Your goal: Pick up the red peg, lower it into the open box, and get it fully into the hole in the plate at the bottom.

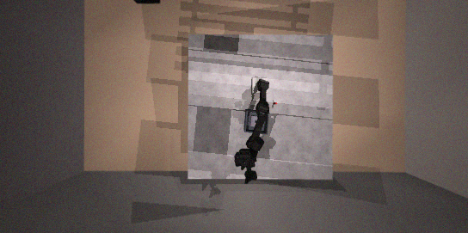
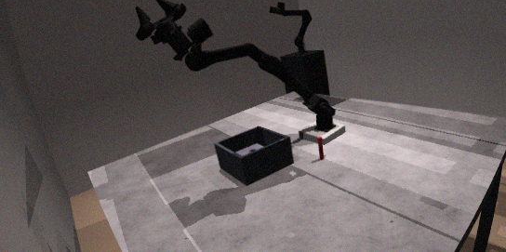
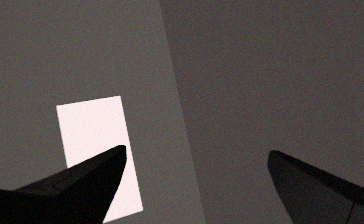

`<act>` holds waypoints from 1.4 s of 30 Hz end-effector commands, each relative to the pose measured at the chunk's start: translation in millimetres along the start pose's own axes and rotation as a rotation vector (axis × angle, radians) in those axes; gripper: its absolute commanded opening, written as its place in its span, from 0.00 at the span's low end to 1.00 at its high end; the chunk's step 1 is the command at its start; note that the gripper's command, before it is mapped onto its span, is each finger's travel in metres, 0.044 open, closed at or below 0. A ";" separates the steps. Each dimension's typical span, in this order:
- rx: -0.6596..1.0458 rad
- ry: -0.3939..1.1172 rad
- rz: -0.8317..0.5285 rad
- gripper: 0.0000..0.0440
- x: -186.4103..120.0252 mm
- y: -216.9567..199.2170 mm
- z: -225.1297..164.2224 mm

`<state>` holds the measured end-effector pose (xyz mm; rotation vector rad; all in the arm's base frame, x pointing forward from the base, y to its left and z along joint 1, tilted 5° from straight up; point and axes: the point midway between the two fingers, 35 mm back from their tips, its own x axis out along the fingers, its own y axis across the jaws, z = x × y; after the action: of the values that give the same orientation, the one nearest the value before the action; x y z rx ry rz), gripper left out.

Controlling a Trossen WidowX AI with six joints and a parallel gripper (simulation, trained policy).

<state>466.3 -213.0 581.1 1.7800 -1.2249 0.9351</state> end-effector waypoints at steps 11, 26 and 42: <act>-0.140 -0.177 -0.312 1.00 -29.1 -70.3 10.9; -0.324 -0.325 -0.781 1.00 -109.8 -140.8 -6.5; -0.509 -0.317 -1.312 1.00 -231.3 -162.7 -56.7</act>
<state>562.5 -48.0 378.9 1.8339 -0.2603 -0.3474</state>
